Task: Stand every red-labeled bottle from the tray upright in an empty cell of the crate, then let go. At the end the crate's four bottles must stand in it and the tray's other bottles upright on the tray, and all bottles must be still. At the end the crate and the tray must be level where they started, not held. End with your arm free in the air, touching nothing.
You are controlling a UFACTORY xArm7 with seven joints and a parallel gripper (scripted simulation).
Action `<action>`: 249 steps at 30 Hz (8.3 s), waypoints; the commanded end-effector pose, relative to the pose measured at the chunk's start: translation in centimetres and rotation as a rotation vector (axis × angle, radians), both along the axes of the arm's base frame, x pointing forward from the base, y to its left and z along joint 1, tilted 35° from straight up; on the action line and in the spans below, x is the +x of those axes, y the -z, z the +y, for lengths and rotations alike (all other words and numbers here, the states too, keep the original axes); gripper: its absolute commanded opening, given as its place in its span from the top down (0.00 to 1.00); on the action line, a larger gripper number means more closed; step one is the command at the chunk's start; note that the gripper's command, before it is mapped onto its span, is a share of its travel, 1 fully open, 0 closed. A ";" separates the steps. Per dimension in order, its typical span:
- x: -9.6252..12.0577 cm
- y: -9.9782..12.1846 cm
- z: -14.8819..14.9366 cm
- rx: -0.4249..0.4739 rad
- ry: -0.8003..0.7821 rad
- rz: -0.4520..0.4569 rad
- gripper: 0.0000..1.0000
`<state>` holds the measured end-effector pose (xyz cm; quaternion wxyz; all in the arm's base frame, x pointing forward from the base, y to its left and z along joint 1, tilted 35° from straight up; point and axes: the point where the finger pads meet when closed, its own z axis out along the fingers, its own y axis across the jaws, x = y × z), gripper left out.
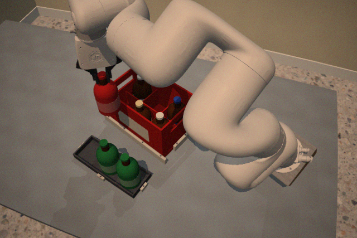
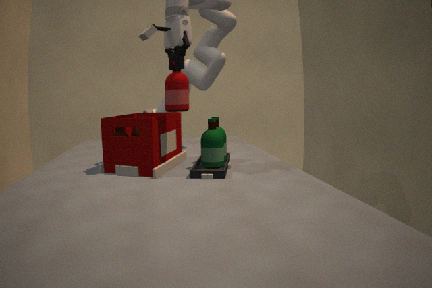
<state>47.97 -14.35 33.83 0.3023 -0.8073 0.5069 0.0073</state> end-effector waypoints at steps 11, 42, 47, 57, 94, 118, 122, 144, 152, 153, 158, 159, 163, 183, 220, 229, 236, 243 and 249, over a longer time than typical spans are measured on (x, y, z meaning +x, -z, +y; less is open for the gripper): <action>-1.7 1.6 -2.1 -0.003 0.002 -0.005 1.00; -5.2 5.4 -6.3 -0.003 0.002 -0.005 1.00; -5.8 6.1 -7.0 -0.003 0.002 -0.005 1.00; -6.7 7.0 -8.1 -0.003 0.002 -0.005 1.00; -9.4 9.8 -11.1 -0.003 0.002 -0.005 1.00; -9.9 10.5 -11.8 -0.003 0.002 -0.005 1.00; -10.0 10.5 -11.8 -0.003 0.002 -0.005 1.00; -10.0 10.6 -11.9 -0.003 0.002 -0.005 1.00; -10.0 10.6 -11.9 -0.003 0.002 -0.005 1.00; -10.0 10.6 -11.9 -0.003 0.002 -0.005 1.00; -10.0 10.6 -11.8 -0.003 0.002 -0.005 1.00; -10.0 10.7 -11.8 -0.003 0.002 -0.005 1.00; -9.9 10.8 -11.7 -0.003 0.002 -0.005 1.00; -9.4 12.4 -10.8 -0.003 0.002 -0.005 1.00; -8.9 13.8 -10.0 -0.003 0.002 -0.005 1.00; -8.9 13.8 -10.0 -0.003 0.002 -0.005 1.00; -8.9 13.9 -9.9 -0.003 0.002 -0.005 1.00; -8.8 14.2 -9.8 -0.003 0.002 -0.005 1.00; -8.6 14.6 -9.5 -0.003 0.002 -0.005 1.00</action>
